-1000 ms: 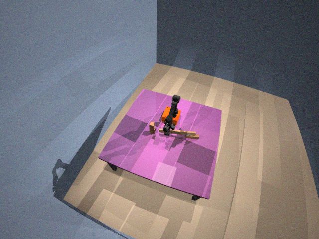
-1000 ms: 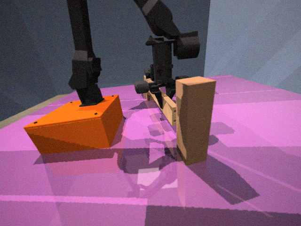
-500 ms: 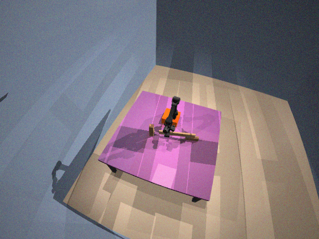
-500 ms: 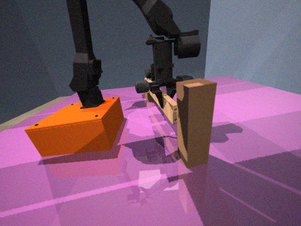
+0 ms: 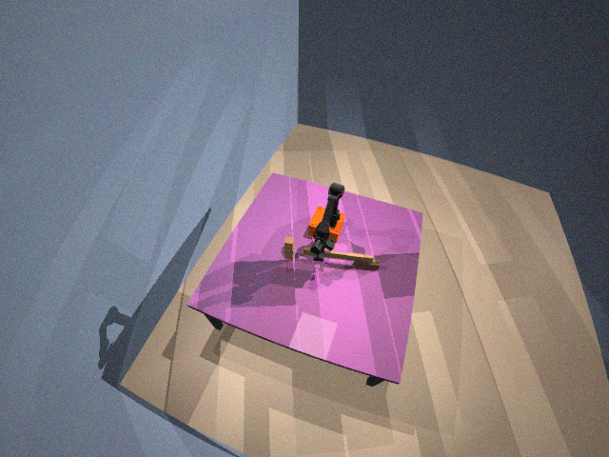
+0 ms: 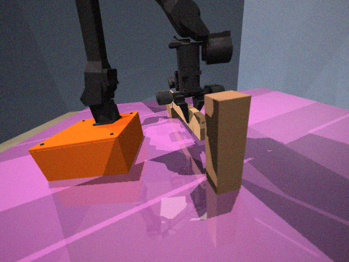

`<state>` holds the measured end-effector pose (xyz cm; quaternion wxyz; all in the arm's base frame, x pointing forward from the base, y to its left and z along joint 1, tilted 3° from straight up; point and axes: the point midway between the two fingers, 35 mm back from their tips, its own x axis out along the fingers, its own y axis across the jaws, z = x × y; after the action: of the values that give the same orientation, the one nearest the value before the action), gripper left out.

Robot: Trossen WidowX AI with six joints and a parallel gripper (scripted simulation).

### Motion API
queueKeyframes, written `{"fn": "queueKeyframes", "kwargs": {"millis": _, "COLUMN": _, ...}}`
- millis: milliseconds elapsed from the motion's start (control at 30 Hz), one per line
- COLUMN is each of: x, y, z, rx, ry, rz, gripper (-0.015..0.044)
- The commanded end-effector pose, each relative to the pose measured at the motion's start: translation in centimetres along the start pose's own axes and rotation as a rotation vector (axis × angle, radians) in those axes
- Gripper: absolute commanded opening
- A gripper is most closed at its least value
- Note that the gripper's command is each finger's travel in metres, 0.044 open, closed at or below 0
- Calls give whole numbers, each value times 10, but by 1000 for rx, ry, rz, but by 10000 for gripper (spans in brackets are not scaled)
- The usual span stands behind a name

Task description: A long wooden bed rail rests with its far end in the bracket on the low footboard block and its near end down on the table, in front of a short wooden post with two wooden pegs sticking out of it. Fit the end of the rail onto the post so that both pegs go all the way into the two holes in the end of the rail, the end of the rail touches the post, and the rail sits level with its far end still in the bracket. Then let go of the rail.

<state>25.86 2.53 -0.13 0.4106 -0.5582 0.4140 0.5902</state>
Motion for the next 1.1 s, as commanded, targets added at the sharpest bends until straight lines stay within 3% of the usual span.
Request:
{"fn": "queueKeyframes", "kwargs": {"millis": 0, "x": -6, "y": -4, "z": 0, "rx": -1, "ry": -3, "rz": -18, "gripper": 0}}
{"fn": "queueKeyframes", "kwargs": {"millis": 1067, "x": -3, "y": -1, "z": 0, "rx": -1, "ry": -3, "rz": -18, "gripper": 0}}
